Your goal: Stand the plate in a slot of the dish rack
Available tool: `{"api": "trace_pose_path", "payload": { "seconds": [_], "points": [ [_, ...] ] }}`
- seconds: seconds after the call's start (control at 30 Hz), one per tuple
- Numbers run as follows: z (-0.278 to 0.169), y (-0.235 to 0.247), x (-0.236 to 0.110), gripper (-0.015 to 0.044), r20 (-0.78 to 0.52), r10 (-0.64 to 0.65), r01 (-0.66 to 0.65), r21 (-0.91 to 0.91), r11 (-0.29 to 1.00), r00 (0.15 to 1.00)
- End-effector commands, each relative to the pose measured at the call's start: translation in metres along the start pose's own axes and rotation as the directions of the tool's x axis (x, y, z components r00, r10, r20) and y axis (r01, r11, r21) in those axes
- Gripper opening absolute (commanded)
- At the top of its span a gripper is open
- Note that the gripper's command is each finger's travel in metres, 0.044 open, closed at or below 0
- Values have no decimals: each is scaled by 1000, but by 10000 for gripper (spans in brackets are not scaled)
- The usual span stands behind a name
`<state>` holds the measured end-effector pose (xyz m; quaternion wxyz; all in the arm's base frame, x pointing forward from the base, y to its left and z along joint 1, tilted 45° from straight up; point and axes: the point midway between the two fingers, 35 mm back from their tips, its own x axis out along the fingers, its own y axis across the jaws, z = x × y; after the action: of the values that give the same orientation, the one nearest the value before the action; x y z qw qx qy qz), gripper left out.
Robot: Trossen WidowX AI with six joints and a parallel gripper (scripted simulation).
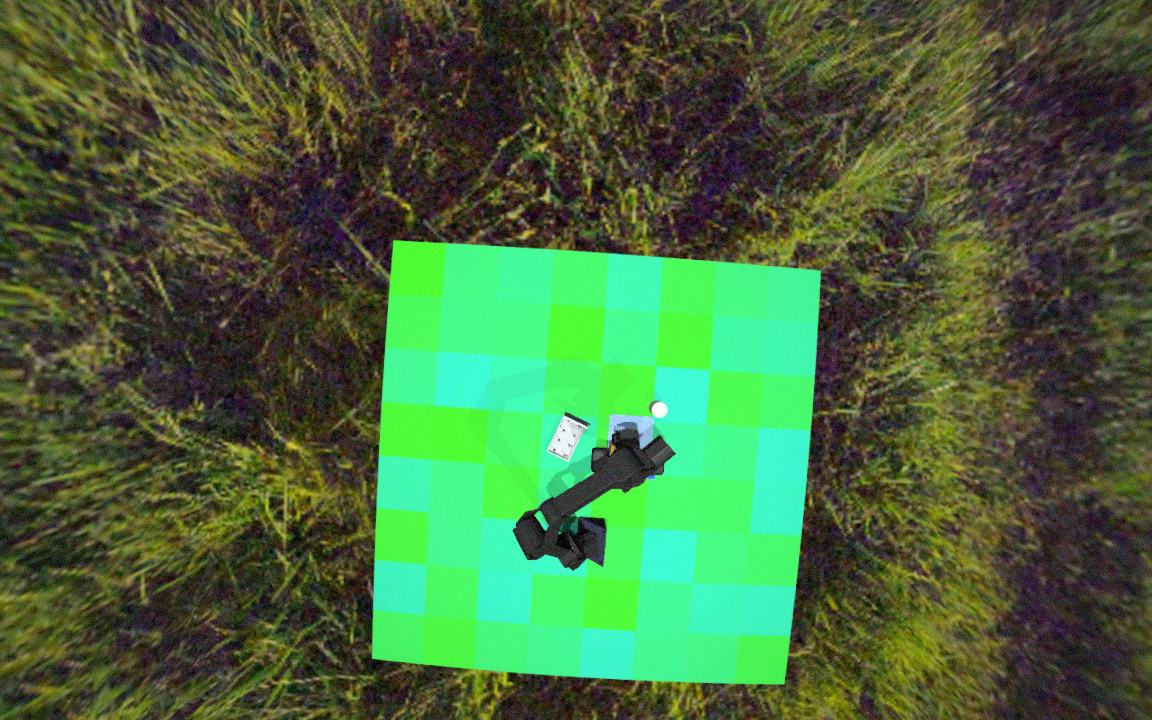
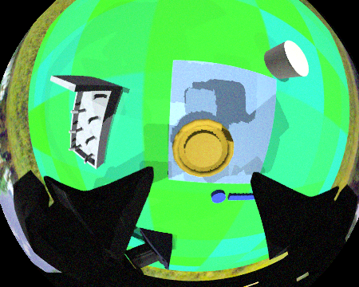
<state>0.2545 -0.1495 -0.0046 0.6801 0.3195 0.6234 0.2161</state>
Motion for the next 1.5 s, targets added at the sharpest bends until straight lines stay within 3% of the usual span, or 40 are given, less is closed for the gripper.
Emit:
{"api": "trace_pose_path", "payload": {
  "seconds": [0.0, 1.23, 1.47],
  "points": [
    [2, 2, 1, 400, 18, -6, 6, -1, 1000, 1000],
    [2, -1, 58, 400, 18, -4, 4, -1, 1000, 1000],
    [2, -1, 58, 373, 18, -4, 4, -1, 1000, 1000]
  ]
}}
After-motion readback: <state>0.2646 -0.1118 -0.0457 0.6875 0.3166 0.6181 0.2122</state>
